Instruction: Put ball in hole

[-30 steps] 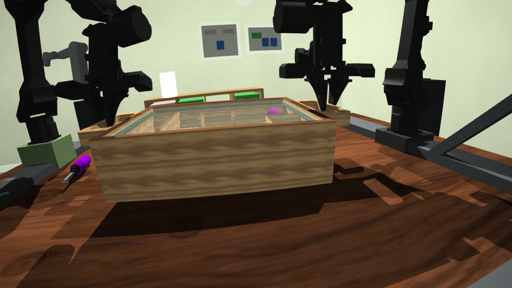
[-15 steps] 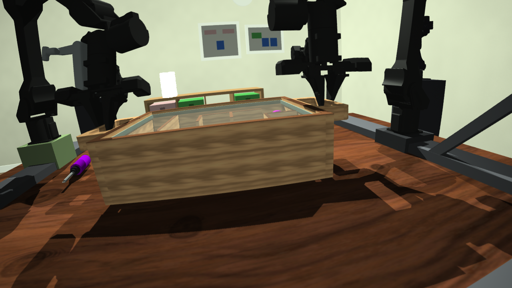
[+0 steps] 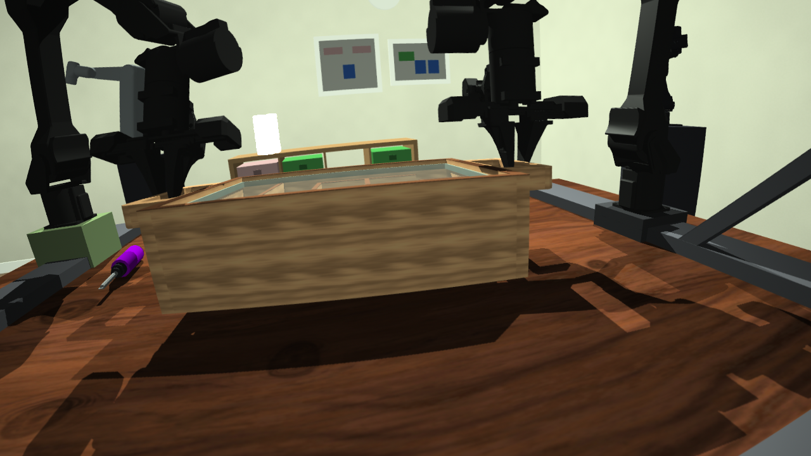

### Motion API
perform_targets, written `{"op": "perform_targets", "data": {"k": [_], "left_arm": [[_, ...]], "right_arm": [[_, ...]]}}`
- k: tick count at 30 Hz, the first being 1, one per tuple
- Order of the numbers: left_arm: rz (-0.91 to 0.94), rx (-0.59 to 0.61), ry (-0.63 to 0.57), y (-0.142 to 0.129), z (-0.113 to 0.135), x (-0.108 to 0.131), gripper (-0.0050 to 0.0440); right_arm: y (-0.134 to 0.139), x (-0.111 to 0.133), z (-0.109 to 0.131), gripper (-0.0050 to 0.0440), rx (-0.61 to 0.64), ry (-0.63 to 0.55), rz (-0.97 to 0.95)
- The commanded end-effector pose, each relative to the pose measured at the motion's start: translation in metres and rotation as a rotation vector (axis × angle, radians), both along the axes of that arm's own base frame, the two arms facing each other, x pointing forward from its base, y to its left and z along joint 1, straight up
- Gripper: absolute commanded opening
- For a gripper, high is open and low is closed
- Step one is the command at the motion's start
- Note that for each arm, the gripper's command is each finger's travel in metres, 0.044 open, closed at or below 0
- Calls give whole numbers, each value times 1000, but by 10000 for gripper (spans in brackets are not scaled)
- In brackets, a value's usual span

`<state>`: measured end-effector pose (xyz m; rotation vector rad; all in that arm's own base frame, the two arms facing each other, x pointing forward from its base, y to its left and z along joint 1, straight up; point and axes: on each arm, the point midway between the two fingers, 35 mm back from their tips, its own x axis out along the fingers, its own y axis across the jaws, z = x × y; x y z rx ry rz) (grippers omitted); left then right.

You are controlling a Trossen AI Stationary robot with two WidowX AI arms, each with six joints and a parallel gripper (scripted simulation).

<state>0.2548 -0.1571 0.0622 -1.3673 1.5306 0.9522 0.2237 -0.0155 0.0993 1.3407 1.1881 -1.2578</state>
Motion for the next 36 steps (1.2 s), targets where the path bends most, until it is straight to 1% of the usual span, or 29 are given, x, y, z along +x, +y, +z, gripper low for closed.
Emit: {"op": "perform_targets", "data": {"k": [1, 2, 4, 5, 6, 7, 8, 9, 10, 11, 13, 14, 15, 17, 18, 19, 20, 22, 23, 25, 27, 28, 31, 32, 34, 35, 36], "left_arm": [[-11, -33, -23, -8, 12, 4, -50], [-18, -25, 3, -9, 16, 6, -50], [-17, -32, -23, -7, 13, 2, -50], [-18, -34, -25, -8, 19, 5, -50], [-8, 5, 0, -9, 16, 6, -50], [-6, 8, -31, -9, 16, 4, -50], [-5, 21, -33, -8, 8, -2, -50], [-6, 17, -45, -11, 17, 4, -50], [-5, 31, -45, -9, 6, -4, -50], [-9, -15, -46, -6, 3, -5, -50], [-8, -25, -61, -4, -1, -6, -50], [-5, -2, -74, -7, 0, -5, -50], [-6, -11, -67, -8, 4, -3, -50], [-6, -11, -67, -8, 4, -3, -50], [-4, -2, -87, -7, -4, -7, -50], [-3, 22, -92, -8, -4, -7, -50], [-8, -3, -82, -9, 1, -5, -50], [-4, 17, -91, -8, 1, -4, -50], [-5, 4, -99, -10, 5, 0, -50], [-4, 15, -95, -9, 3, -2, -50], [-6, 27, -70, -12, 11, 2, -50], [-6, 40, -51, -12, 9, 2, -50], [-8, 48, -29, -13, 14, 4, -50], [-12, 42, -41, -12, 12, 1, -50], [-12, 42, -41, -12, 12, 1, -50], [-7, 67, -17, -14, 17, 5, -50], [-7, 84, -13, -14, 20, 6, -50]], "right_arm": [[2, -2, 8, -50, 2, -32, 6], [2, -4, 2, -50, -10, -53, -1], [0, 1, 11, -50, 0, -49, 4], [1, -3, 5, -50, -8, -42, -1], [3, -3, 3, -50, -33, -52, -3], [3, 4, 14, -50, -43, -51, -2], [3, 5, 14, -50, -49, -20, -1], [4, 5, 14, -50, -55, -36, -2], [4, 7, 17, -50, -61, -8, -1], [1, 8, 18, -50, -11, -5, 3], [-1, 9, 21, -50, -2, 9, 4], [1, 9, 23, -50, -28, 19, 2], [1, 6, 20, -50, -27, 10, 5], [1, 6, 20, -50, -27, 10, 5], [2, 10, 26, -50, -27, 35, 1], [3, 11, 27, -50, -51, 39, 0], [2, 9, 24, -50, -31, 22, 0], [3, 9, 24, -50, -48, 34, 0], [3, 8, 26, -50, -45, 18, 0], [3, 9, 28, -50, -52, 15, -1], [5, 1, 15, -50, -66, 10, -1], [5, 0, 13, -50, -73, 2, -2], [6, -1, 10, -50, -84, -21, -3], [6, 2, 14, -50, -78, -20, -1], [6, 2, 14, -50, -78, -20, -1], [6, -2, 6, -50, -97, -33, -3], [8, -3, 3, -50, -112, -40, -4]]}}
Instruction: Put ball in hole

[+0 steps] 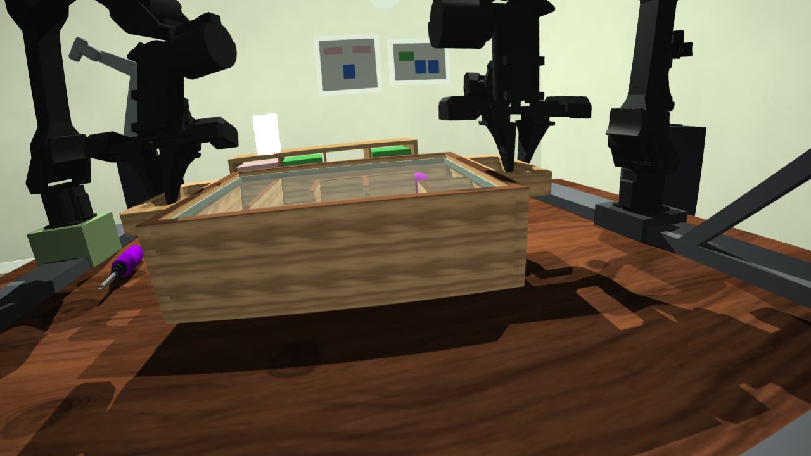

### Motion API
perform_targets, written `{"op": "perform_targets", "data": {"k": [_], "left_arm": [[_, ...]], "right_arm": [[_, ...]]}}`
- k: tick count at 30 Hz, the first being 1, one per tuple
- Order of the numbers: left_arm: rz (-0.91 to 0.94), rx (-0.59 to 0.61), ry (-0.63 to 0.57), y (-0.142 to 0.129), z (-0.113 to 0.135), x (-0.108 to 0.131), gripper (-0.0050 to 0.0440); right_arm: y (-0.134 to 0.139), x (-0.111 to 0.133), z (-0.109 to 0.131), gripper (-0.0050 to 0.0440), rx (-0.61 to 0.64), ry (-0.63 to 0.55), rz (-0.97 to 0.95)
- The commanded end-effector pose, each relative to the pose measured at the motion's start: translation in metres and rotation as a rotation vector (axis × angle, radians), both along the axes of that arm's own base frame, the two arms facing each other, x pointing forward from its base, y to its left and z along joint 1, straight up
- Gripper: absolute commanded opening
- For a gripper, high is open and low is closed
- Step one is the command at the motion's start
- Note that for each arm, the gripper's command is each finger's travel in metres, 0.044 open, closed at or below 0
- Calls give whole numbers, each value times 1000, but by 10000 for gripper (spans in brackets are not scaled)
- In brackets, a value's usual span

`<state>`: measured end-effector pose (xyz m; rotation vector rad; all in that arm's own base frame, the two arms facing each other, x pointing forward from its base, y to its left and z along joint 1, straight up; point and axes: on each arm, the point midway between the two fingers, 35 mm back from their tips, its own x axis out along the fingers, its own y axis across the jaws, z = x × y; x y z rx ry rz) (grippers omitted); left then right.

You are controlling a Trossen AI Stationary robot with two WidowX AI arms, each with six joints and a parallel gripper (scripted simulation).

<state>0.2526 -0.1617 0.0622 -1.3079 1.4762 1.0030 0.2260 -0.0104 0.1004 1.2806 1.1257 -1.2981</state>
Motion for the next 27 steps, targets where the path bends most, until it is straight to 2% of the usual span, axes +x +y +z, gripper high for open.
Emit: {"op": "perform_targets", "data": {"k": [1, 6, 10, 12, 15, 16, 27], "left_arm": [[-12, -16, -2, -10, 21, 9, -50], [-10, -39, 38, -6, 29, 11, -50], [-11, -60, 32, -2, 23, 3, -50], [-7, -61, 2, -3, 15, 0, -50], [-10, -62, 3, -5, 21, 3, -50], [-7, -68, -14, -3, 13, -1, -50], [-6, -56, -101, -3, -5, -5, -50]], "right_arm": [[2, -7, 0, -50, -19, -51, 3], [0, -7, -7, -50, 7, -91, 6], [-2, 0, 3, -50, 31, -102, 7], [-2, 2, 7, -50, 34, -55, 6], [-2, 1, 5, -50, 31, -68, 6], [-2, 3, 10, -50, 40, -40, 6], [-1, 9, 28, -50, 27, 43, 2]]}}
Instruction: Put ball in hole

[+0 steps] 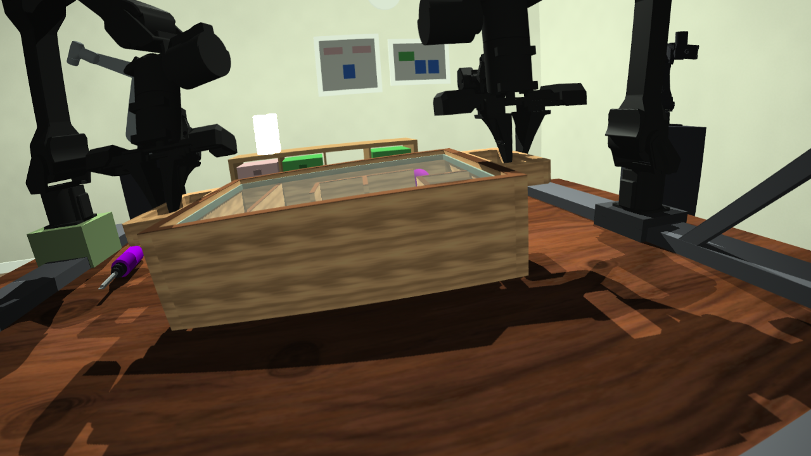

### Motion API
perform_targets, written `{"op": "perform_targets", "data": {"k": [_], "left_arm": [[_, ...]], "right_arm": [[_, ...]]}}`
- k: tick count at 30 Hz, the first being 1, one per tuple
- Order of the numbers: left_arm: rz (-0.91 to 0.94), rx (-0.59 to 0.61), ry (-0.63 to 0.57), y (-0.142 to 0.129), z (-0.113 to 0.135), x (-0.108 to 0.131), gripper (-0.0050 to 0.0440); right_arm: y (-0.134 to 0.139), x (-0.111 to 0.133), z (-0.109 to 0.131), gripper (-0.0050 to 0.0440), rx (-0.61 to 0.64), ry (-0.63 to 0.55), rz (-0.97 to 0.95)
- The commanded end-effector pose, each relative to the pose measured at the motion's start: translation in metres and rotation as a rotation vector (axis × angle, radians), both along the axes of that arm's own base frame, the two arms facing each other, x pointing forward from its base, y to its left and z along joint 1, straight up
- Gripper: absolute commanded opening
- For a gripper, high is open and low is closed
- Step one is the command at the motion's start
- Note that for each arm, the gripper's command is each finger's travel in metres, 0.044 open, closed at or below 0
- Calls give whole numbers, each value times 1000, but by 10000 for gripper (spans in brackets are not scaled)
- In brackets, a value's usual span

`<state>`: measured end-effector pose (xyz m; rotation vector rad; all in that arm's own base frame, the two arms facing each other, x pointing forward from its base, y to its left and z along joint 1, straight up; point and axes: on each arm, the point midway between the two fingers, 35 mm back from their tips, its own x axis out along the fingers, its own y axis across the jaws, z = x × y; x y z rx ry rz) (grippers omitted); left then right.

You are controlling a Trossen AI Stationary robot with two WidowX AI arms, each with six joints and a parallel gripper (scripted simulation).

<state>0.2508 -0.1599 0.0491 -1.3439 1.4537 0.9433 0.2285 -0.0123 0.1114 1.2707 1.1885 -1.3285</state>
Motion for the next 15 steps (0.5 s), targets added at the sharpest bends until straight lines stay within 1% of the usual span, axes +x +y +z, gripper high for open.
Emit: {"op": "perform_targets", "data": {"k": [1, 6, 7, 9, 13, 15], "left_arm": [[-7, -36, -39, -7, 15, 1, -50], [-7, -37, -47, -9, 18, 4, -50], [-5, 3, -15, -9, 20, 6, -50], [-9, -30, 5, -7, 23, 8, -50], [-10, -24, 33, -7, 31, 10, -50], [-10, -36, 50, -6, 34, 11, -50]], "right_arm": [[2, 2, 13, -50, 2, -30, 2], [1, 3, 16, -50, -9, -45, 0], [3, -4, 5, -50, -33, -46, -1], [1, -6, 0, -50, -2, -64, 5], [1, -7, -5, -50, -14, -97, 6], [0, -8, -9, -50, 3, -113, 3]]}}
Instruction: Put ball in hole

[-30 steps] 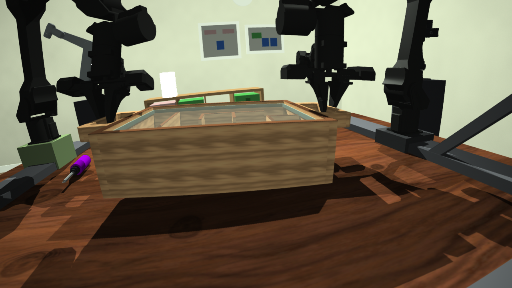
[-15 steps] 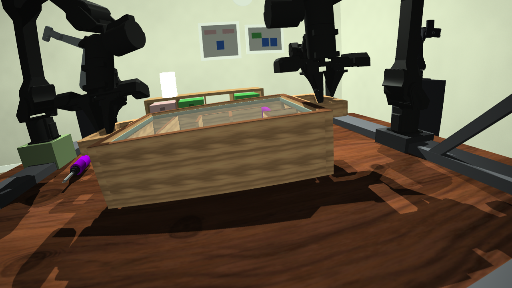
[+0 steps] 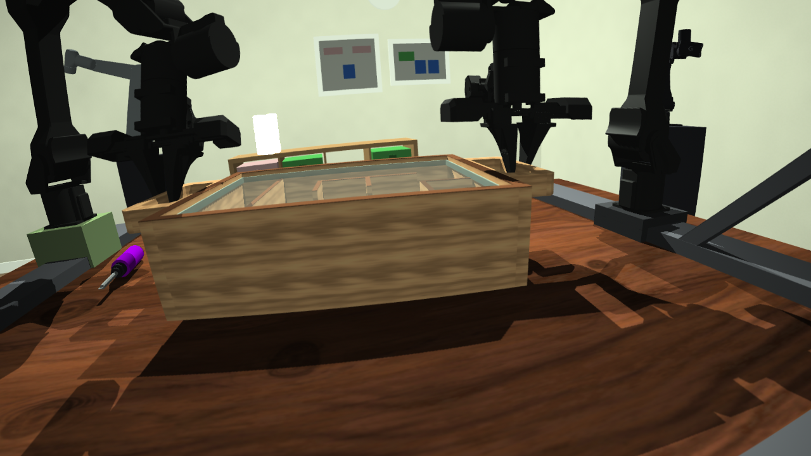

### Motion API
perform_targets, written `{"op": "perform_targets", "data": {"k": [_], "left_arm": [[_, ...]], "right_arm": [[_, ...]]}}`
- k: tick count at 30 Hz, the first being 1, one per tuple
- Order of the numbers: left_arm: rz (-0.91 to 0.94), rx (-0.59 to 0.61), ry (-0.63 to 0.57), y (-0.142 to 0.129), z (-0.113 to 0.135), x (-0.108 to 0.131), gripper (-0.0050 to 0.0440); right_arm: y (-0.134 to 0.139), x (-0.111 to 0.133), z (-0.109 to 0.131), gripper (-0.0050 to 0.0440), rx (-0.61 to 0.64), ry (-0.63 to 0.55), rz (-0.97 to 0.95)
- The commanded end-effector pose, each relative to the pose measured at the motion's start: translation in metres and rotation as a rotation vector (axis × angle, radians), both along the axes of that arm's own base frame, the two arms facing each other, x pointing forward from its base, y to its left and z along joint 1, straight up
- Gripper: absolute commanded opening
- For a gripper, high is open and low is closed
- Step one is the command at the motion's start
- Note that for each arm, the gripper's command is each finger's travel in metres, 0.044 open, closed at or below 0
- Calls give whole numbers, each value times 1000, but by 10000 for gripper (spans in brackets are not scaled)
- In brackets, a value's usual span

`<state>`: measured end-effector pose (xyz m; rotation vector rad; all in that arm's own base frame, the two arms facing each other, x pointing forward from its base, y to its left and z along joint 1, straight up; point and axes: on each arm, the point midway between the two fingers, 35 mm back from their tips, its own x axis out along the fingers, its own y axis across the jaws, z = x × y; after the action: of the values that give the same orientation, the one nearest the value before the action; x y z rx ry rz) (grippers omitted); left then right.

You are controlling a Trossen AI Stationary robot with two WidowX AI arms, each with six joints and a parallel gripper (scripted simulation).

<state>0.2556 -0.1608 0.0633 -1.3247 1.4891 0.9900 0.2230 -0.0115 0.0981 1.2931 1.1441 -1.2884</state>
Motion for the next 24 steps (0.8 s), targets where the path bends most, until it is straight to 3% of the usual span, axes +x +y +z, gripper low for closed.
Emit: {"op": "perform_targets", "data": {"k": [1, 7, 8, 11, 14, 24], "left_arm": [[-11, -41, 8, -5, 20, 7, -50], [-18, -38, 17, -7, 24, 4, -50], [-11, -34, 45, -6, 27, 9, -50], [-19, -38, 12, -7, 29, 6, -50], [-8, -18, -5, -4, 13, -3, -50], [-8, -37, -55, -6, 8, -3, -50]], "right_arm": [[-1, -3, 3, -50, 12, -66, 3], [1, 0, 3, -50, 8, -87, 7], [1, -4, -6, -50, 4, -101, 0], [0, -1, 1, -50, -4, -94, -1], [0, 6, 10, -50, -8, -53, -1], [0, 7, 19, -50, 6, -12, 3]]}}
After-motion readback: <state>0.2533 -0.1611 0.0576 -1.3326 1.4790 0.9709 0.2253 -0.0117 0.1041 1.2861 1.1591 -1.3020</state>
